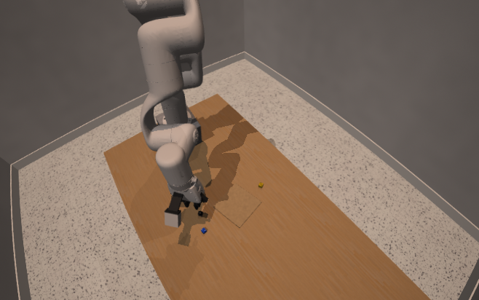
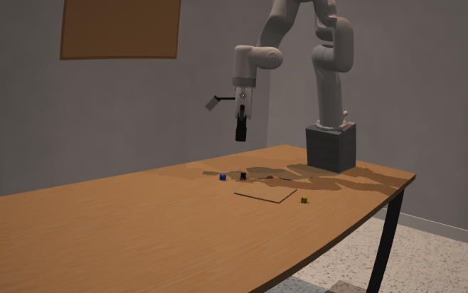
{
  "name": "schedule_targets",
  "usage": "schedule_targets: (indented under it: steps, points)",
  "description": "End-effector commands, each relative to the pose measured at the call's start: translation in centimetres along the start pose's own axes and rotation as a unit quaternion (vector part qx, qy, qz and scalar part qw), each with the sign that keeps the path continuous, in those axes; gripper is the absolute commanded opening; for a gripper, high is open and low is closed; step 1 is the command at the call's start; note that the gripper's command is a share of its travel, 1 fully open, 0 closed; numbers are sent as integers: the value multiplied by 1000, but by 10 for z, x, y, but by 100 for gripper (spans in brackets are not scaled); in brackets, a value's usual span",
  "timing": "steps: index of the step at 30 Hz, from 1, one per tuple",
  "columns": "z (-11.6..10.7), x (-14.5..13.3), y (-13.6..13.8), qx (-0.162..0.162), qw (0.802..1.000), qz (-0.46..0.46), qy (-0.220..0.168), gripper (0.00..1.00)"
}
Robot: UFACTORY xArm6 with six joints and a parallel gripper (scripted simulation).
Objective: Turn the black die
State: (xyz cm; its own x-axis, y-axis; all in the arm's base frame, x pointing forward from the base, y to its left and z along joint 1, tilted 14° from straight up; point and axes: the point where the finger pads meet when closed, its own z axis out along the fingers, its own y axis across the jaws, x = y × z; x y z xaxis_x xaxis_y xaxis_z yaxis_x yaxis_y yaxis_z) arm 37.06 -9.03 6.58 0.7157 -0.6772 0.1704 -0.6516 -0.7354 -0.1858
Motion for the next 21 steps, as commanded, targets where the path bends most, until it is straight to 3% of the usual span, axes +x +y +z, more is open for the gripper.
schedule_targets:
  steps: [1, 15, 21]
  points:
    - [-1, 0, -2, -3, 1000, 0, -5, 100]
    - [0, 0, -2, -3, 1000, -6, -5, 100]
    - [4, -1, -3, -1, 997, -77, -6, 100]
